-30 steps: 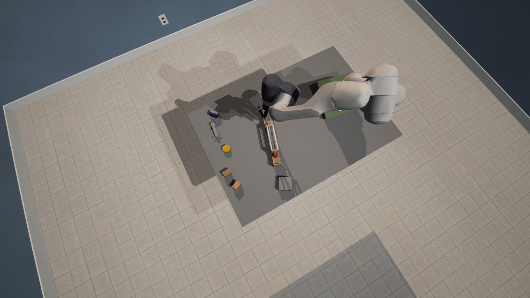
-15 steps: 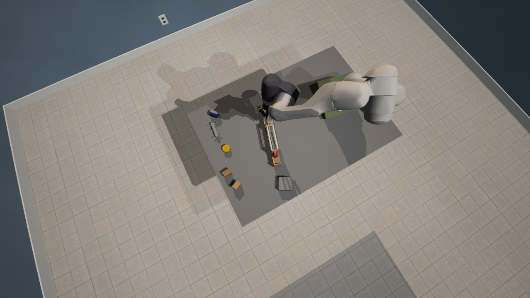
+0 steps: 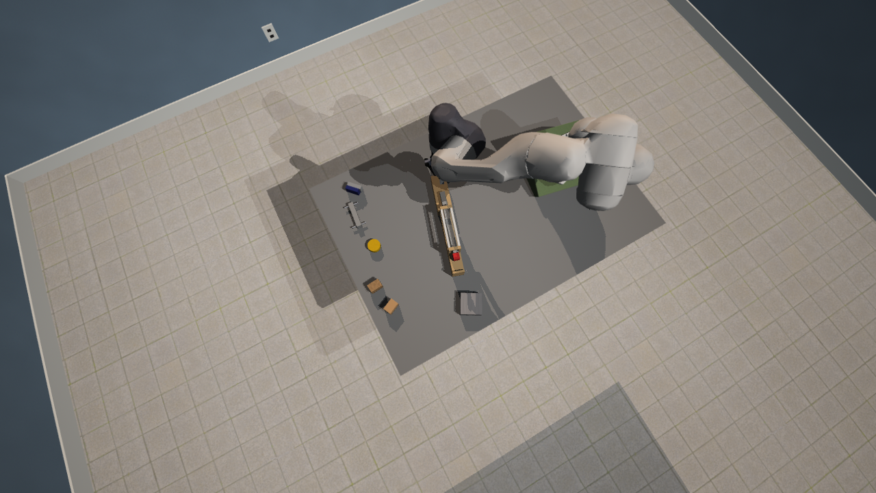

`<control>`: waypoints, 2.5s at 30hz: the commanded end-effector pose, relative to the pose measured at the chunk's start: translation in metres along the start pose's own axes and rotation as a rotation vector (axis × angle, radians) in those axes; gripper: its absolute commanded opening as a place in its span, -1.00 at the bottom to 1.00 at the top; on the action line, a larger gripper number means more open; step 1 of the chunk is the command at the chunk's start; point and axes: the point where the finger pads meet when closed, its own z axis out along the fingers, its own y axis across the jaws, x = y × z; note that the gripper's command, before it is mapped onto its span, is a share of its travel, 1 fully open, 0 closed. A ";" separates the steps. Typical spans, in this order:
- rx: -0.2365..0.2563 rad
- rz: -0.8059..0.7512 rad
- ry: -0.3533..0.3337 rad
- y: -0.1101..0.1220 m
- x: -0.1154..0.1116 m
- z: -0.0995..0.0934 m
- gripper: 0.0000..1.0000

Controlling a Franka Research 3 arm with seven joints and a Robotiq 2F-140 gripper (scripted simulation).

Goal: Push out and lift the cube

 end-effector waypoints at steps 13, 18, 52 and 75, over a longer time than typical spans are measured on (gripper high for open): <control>-0.001 -0.070 0.011 0.002 0.004 0.036 -1.00; -0.001 -0.070 0.011 0.002 0.004 0.047 -1.00; -0.001 -0.070 0.011 0.000 0.026 0.056 -1.00; -0.001 -0.070 0.011 0.000 0.032 -0.014 -1.00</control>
